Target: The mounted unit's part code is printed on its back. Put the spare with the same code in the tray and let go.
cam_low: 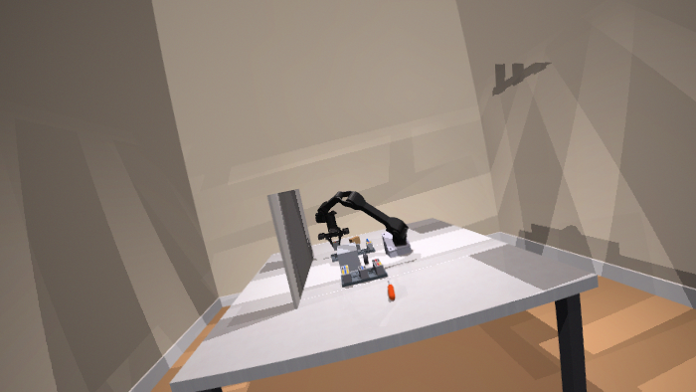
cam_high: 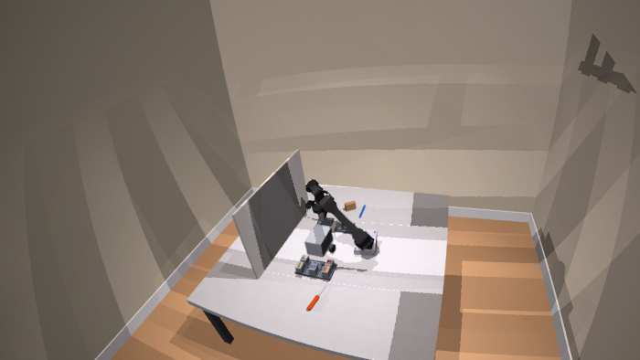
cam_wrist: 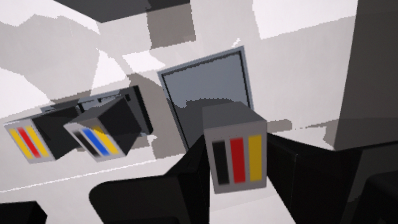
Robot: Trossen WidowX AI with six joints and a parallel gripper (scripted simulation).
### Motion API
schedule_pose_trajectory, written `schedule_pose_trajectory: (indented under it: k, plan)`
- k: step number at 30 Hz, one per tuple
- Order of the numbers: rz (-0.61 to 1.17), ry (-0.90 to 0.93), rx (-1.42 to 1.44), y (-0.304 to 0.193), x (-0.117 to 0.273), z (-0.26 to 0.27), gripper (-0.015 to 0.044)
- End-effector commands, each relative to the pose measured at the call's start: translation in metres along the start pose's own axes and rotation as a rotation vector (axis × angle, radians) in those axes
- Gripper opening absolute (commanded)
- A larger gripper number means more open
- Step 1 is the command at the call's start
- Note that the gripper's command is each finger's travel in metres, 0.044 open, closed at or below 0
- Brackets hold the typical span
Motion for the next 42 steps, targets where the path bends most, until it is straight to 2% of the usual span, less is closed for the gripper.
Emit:
schedule_pose_trajectory:
  k: [1,42]
  plan:
    - [-0.004,-0.003,-0.003,0.0,-0.004,0.0,0.0]
    - [-0.01,0.002,0.0,0.004,-0.035,0.004,0.0]
Point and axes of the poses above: the point midway between the two fingers, 35 mm back from their tips, its own x axis back along the fingers, its own z axis across the jaws, y = z × x, the point moved 9 cm from there along x, back along the fingers, and after that the axes turned 12 degrees about x, right-handed, at the moved point
